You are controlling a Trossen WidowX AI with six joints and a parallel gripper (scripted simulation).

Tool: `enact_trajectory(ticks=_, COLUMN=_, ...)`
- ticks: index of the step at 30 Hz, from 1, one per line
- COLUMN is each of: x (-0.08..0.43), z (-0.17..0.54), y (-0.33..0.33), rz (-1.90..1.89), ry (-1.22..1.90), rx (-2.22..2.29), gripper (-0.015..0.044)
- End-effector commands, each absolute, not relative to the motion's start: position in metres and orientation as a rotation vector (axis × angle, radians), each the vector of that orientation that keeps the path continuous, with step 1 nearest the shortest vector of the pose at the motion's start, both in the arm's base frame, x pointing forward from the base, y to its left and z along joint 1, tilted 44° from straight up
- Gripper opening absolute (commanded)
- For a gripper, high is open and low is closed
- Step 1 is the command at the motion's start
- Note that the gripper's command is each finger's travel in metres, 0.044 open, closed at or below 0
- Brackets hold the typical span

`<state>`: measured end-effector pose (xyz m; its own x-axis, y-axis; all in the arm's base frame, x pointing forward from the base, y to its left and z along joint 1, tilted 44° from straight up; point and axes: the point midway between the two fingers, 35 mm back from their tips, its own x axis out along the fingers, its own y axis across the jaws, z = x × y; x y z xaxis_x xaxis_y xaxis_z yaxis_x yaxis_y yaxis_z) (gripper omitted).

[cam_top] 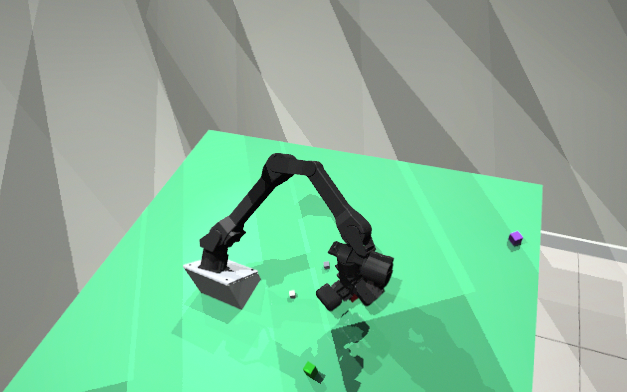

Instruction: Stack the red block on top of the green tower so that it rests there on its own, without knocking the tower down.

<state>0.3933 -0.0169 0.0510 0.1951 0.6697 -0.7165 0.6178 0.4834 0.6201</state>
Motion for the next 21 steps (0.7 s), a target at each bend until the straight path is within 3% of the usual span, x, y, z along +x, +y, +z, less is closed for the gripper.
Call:
enact_trajectory(ticks=1, x=0.391, z=0.066, y=-0.031, rz=0.058, ry=1.471, rx=1.181, gripper=0.0000)
enact_trajectory(ticks=12, x=0.379, z=0.107, y=-0.069, rz=0.056, ry=1.472, rx=1.180, gripper=0.0000)
enact_trajectory(ticks=21, x=0.378, z=0.099, y=-0.080, rz=0.051, ry=1.471, rx=1.178, gripper=0.0000)
